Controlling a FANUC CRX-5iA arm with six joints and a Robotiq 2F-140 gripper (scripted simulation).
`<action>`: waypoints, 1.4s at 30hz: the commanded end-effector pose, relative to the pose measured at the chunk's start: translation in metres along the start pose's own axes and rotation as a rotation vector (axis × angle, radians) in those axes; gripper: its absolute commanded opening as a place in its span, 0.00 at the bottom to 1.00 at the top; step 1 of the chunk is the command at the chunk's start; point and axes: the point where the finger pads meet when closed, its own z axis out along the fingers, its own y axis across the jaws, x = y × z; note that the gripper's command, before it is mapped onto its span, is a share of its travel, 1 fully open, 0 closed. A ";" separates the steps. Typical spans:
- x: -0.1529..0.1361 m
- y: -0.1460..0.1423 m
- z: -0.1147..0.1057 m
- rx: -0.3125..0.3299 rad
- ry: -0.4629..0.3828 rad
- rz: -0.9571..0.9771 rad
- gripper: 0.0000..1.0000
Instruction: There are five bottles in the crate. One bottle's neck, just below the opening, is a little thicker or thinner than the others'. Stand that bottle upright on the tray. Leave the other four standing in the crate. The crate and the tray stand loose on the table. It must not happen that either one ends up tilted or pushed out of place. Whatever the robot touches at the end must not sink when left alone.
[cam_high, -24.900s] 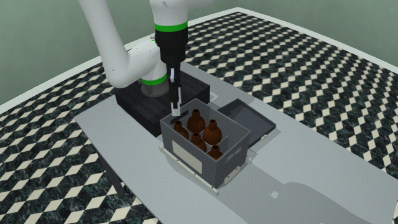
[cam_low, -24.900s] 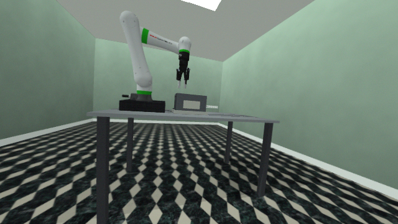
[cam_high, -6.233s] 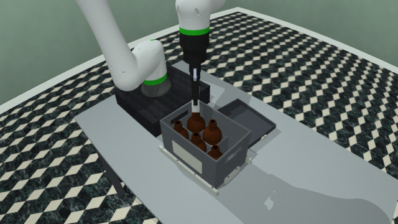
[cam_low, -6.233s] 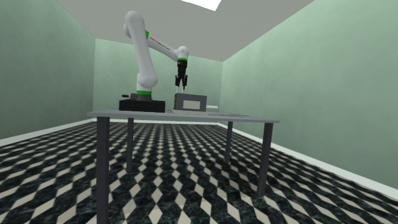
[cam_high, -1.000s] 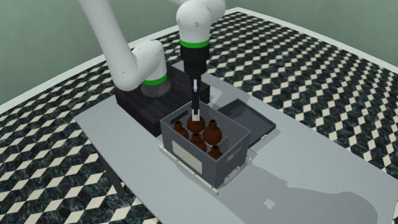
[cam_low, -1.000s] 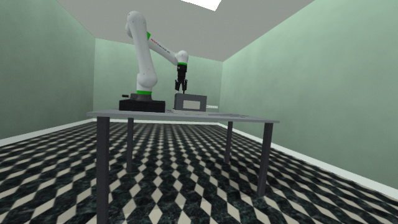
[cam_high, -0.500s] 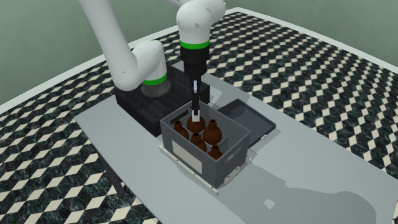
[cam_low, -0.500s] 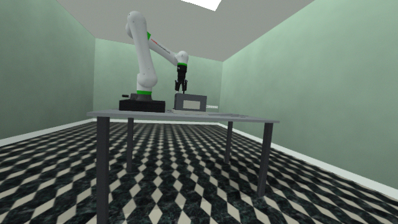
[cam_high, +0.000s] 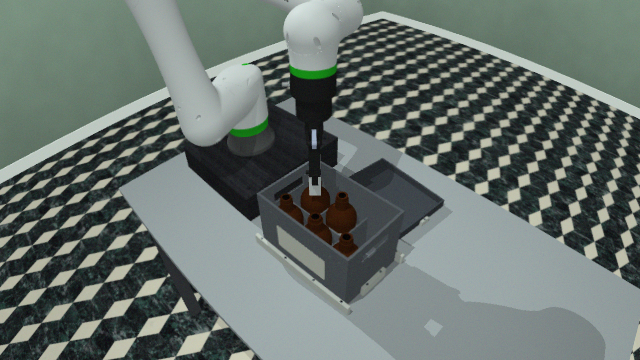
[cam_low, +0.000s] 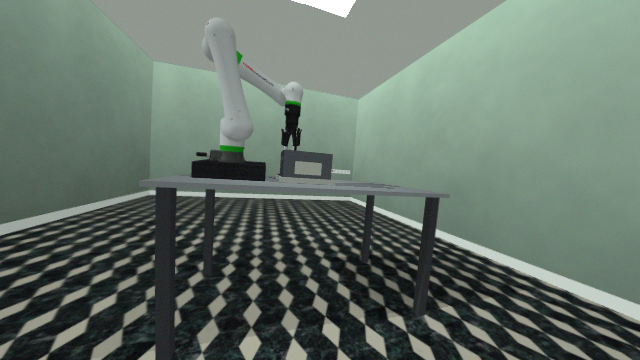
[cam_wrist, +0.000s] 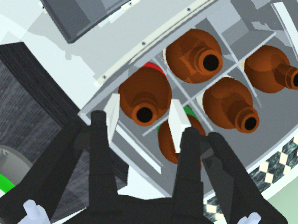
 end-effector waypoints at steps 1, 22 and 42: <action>0.000 0.000 -0.001 -0.001 0.001 0.000 0.44; 0.000 0.000 -0.001 -0.001 0.001 0.000 0.10; 0.000 0.000 -0.001 -0.001 0.001 0.000 0.10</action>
